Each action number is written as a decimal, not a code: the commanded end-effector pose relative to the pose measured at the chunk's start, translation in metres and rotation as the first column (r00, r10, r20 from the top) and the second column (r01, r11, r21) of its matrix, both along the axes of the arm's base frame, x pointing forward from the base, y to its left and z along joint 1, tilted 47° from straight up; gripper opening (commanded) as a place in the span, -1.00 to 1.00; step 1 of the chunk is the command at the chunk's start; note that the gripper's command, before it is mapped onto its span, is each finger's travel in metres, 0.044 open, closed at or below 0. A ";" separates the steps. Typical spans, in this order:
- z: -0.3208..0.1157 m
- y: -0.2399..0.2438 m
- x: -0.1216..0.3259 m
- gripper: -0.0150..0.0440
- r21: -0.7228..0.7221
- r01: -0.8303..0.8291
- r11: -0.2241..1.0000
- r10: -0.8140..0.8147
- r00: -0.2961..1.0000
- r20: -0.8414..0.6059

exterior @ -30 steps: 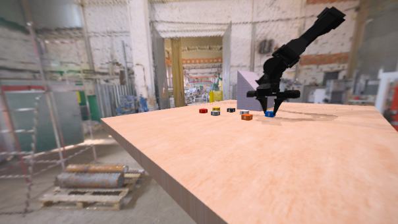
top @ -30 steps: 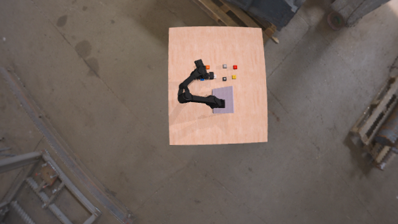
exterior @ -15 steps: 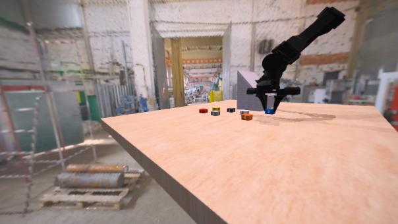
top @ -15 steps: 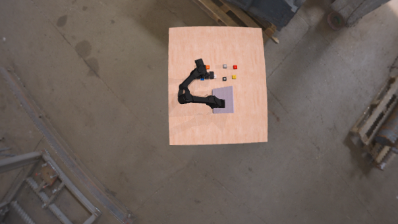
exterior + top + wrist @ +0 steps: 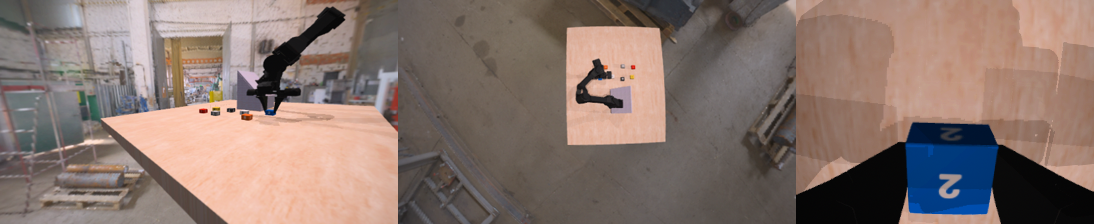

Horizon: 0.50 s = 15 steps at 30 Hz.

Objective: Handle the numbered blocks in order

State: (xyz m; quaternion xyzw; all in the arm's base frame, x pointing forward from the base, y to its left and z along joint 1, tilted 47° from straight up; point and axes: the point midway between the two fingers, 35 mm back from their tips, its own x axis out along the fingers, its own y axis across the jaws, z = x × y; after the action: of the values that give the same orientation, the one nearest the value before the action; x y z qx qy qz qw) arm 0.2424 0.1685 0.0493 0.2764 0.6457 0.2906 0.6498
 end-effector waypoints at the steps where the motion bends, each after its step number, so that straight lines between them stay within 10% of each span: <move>1: -0.005 0.003 -0.002 -0.08 -0.001 0.001 1.000 -0.001 1.000 -0.010; 15: -0.007 0.007 -0.002 -0.08 0.000 0.001 1.000 -0.001 1.000 -0.010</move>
State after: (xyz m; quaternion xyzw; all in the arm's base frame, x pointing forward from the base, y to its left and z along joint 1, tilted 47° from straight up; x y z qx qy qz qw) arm 0.2406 0.1755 0.0428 0.2779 0.6477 0.2920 0.6466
